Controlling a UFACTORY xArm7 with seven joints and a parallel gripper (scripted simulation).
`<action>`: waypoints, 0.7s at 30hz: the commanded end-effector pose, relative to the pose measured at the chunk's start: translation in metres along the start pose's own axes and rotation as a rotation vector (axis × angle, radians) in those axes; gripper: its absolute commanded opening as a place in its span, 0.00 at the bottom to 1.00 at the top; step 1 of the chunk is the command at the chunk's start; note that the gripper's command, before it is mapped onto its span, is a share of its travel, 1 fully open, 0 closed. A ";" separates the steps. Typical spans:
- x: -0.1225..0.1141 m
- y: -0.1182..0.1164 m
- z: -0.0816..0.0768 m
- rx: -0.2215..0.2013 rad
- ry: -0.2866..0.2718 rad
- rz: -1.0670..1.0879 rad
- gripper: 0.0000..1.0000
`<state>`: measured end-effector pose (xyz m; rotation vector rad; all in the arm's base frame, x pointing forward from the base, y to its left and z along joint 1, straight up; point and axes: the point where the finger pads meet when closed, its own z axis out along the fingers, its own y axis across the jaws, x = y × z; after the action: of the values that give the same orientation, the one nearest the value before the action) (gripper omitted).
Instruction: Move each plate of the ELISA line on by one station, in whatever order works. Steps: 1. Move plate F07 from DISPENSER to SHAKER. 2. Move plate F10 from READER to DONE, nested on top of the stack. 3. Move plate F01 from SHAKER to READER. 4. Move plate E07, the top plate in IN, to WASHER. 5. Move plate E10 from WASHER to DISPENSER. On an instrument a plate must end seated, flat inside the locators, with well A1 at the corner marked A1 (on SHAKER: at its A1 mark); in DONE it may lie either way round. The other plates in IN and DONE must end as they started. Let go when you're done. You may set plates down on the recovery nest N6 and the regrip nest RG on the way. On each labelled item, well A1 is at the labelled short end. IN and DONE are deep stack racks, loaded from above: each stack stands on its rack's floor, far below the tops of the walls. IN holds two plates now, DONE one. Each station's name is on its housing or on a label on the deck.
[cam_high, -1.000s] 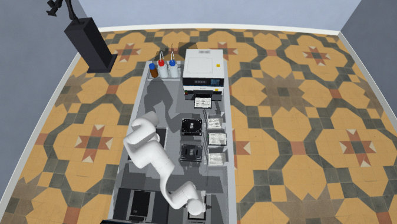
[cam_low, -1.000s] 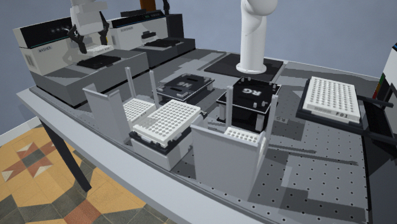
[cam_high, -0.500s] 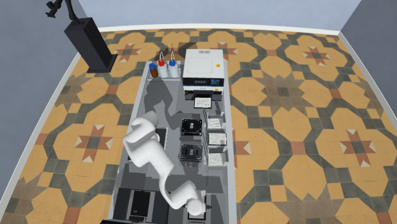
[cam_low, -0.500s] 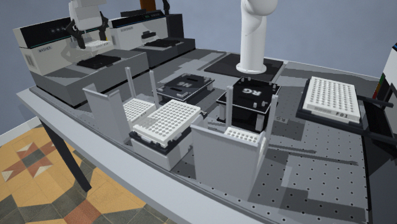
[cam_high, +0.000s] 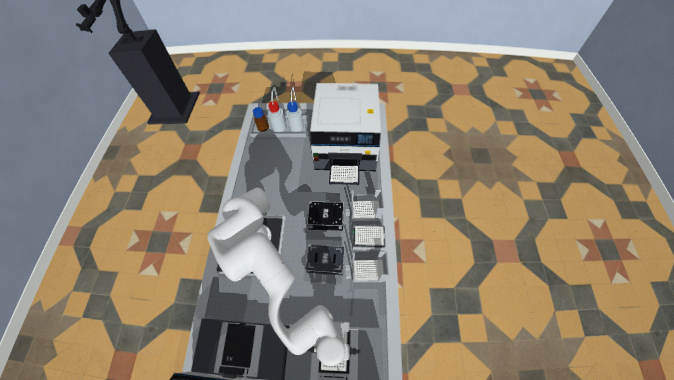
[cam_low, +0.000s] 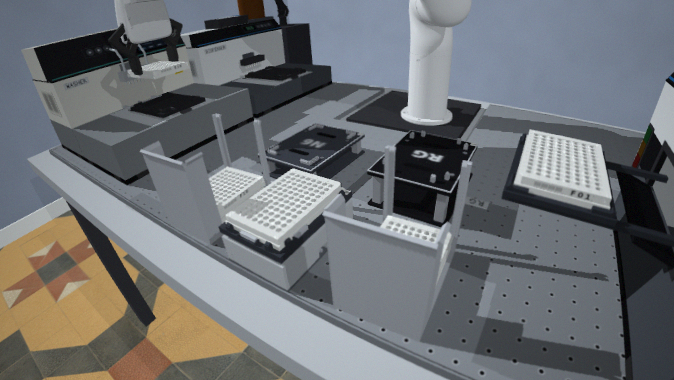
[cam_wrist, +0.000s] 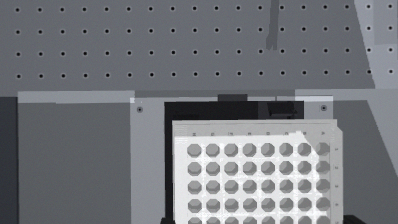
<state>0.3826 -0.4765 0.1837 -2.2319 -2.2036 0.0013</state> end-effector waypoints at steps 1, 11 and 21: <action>-0.001 0.001 -0.009 -0.003 -0.004 0.000 0.00; -0.001 0.001 -0.019 -0.003 -0.004 0.000 0.00; -0.001 0.001 -0.030 -0.003 -0.004 0.000 0.00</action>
<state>0.3828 -0.4766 0.2085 -2.2323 -2.2040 0.0014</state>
